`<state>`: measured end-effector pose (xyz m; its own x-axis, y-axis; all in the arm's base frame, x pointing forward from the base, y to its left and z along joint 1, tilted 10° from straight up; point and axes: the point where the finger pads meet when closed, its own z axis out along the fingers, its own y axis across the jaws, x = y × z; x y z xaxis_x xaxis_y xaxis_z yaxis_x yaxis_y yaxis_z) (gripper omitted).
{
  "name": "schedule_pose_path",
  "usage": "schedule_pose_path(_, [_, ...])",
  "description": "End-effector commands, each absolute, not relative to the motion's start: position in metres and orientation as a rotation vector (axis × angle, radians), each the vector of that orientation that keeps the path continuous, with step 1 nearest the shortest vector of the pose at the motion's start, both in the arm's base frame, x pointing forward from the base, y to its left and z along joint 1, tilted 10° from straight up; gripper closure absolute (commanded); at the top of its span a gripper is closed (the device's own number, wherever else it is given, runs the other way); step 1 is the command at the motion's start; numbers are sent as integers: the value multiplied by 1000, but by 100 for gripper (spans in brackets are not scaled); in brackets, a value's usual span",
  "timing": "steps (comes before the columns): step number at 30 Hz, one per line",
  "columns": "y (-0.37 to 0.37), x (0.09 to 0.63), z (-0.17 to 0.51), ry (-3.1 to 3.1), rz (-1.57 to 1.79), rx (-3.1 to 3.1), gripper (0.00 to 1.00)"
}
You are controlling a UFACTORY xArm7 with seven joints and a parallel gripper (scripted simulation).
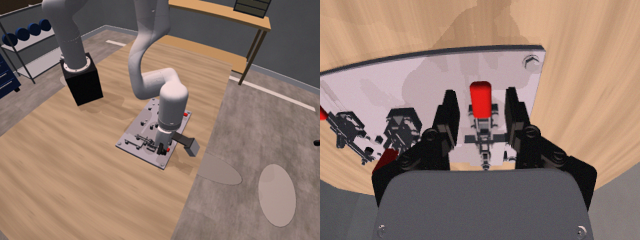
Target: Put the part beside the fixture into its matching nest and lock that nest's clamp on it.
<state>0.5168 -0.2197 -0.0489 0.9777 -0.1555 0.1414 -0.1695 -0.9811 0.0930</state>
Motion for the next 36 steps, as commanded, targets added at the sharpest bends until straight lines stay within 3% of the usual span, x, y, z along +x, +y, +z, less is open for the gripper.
schedule_pose_path(1, [-218, 516, -26, -249, 210, 3017, 53])
schedule_pose_path(27, [-216, 513, -9, -249, 210, 3017, 53])
schedule_pose_path(28, [-216, 513, -9, -249, 210, 3017, 100])
schedule_pose_path(36, [-216, 513, -9, -249, 210, 3017, 100])
